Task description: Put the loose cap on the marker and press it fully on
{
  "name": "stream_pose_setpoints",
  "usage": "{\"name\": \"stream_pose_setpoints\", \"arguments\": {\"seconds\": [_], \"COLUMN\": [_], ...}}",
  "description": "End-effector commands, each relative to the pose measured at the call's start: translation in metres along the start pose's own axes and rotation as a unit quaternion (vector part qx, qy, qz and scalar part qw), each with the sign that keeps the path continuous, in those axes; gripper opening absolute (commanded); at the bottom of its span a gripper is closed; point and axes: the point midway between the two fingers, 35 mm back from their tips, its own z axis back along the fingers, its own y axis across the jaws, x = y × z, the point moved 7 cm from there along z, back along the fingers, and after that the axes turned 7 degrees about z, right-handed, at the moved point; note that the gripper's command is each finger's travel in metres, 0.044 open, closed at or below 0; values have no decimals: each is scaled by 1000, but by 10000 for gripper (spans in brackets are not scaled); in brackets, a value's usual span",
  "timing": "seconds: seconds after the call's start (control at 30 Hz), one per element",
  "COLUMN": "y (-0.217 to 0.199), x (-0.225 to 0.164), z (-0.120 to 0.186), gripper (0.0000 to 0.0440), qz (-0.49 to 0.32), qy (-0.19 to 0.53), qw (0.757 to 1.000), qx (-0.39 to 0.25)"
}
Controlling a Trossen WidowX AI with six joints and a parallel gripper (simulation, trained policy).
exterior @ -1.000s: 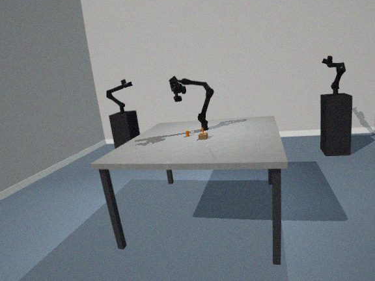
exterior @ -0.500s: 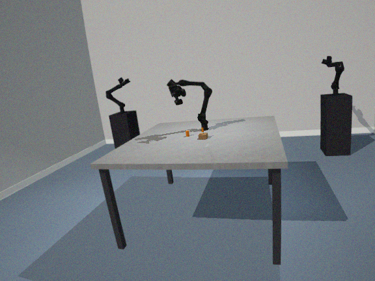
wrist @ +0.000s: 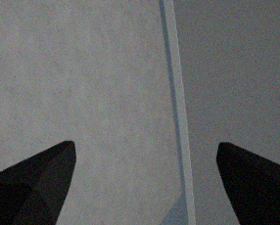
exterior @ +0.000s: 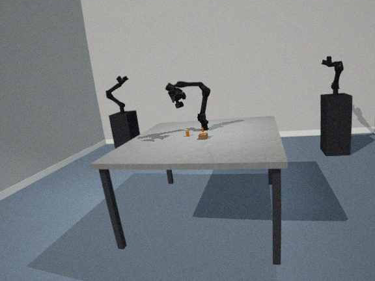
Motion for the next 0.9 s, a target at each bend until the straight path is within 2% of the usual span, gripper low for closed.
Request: {"name": "stream_pose_setpoints", "arguments": {"seconds": [0.0, 0.87], "y": [4, 34], "x": [-2, -7], "z": [-6, -44], "gripper": [320, 318], "qz": [-4, -35], "qy": [-5, -37], "qw": [1000, 984], "qx": [18, 170]}}
